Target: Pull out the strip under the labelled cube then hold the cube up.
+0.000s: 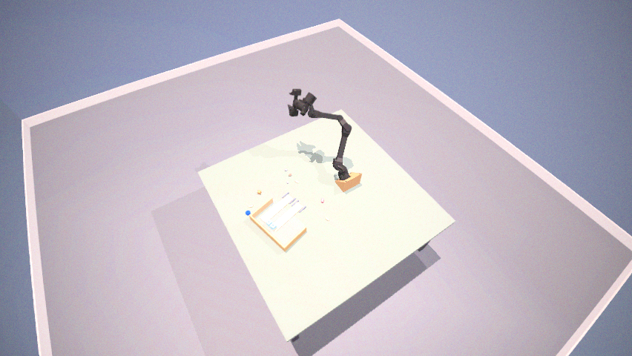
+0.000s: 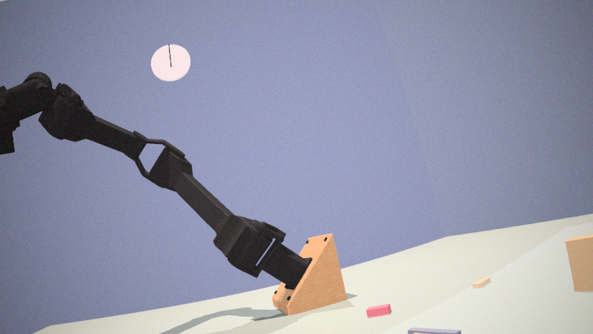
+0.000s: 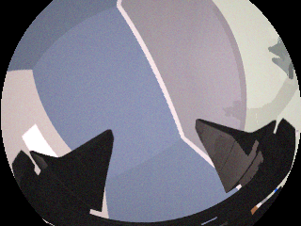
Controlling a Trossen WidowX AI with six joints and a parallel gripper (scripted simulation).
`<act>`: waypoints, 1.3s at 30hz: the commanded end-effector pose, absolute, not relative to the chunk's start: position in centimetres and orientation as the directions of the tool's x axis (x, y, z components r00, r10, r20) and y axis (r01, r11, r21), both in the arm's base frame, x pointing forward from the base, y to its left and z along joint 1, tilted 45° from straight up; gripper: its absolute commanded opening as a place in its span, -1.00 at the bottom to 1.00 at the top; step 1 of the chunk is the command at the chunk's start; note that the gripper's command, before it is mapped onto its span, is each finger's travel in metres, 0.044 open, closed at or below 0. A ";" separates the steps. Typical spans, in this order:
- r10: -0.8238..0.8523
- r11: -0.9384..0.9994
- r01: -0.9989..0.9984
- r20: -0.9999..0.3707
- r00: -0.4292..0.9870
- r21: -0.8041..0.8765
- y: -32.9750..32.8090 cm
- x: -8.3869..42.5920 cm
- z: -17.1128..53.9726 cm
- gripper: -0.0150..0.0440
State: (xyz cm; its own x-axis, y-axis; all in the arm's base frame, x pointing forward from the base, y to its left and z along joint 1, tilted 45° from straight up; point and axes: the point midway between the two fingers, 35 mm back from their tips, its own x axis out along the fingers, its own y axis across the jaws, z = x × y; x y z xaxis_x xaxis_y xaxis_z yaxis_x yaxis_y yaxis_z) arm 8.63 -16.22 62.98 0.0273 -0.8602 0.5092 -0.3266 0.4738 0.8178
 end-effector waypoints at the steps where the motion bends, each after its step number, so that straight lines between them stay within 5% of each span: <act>1: -0.874 0.418 -0.151 0.442 0.203 0.896 -16.6 15.5 59.6 0.86; 11: -0.820 0.424 0.259 0.247 0.517 0.868 -13.4 28.1 50.1 0.86; 23: -0.646 0.680 0.588 -0.020 0.763 0.437 -3.7 37.2 35.6 0.86; 31: -0.517 0.853 0.521 -0.207 0.831 -0.039 3.7 38.1 24.9 0.86; 39: -0.425 0.810 0.158 -0.380 0.822 -0.565 9.6 34.6 14.0 0.86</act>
